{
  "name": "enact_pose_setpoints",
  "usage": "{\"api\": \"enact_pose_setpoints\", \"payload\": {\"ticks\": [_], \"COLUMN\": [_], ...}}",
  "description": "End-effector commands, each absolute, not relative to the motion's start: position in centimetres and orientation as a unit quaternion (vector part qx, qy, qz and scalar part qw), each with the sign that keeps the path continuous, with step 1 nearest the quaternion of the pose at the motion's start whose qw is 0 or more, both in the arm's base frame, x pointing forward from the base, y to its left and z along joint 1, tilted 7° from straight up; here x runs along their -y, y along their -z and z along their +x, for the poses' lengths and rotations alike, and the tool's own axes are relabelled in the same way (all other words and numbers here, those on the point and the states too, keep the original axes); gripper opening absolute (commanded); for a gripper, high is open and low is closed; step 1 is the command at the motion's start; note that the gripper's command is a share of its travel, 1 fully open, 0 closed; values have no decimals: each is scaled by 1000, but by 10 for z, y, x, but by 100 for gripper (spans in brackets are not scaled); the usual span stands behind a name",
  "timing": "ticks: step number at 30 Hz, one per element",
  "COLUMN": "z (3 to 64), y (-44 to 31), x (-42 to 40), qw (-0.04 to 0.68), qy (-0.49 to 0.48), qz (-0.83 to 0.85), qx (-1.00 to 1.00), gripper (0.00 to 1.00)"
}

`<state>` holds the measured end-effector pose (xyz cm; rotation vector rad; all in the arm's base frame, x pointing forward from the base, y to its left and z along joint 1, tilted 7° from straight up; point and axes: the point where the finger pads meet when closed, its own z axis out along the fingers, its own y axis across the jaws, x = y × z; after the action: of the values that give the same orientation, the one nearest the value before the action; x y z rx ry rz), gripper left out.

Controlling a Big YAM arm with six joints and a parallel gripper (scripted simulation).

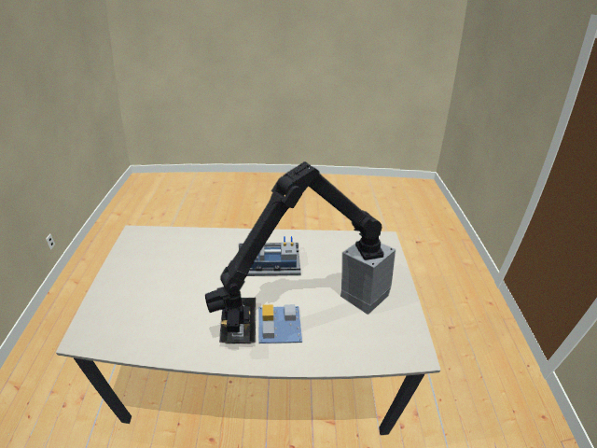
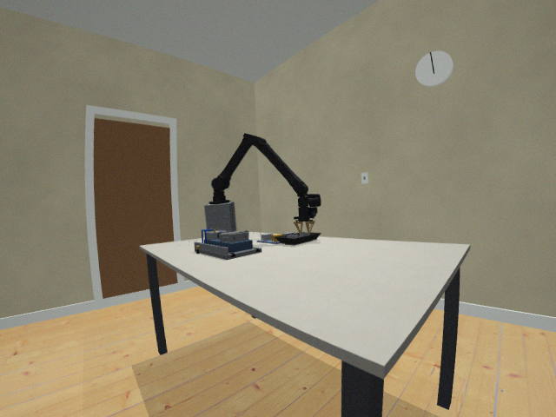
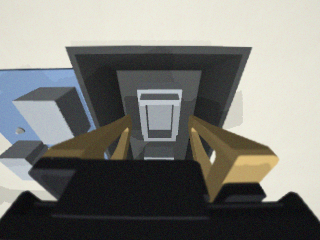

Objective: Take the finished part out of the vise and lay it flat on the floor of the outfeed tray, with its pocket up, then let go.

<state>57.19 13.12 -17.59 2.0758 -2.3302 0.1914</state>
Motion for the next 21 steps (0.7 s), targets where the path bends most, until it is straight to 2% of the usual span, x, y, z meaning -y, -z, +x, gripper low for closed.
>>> {"api": "enact_pose_setpoints", "payload": {"ticks": [1, 21], "z": [581, 571], "y": [151, 79], "x": [-132, -148], "qw": [-7, -7], "qy": [-68, -68], "qz": [665, 665], "qx": [744, 744], "gripper": [64, 64]}}
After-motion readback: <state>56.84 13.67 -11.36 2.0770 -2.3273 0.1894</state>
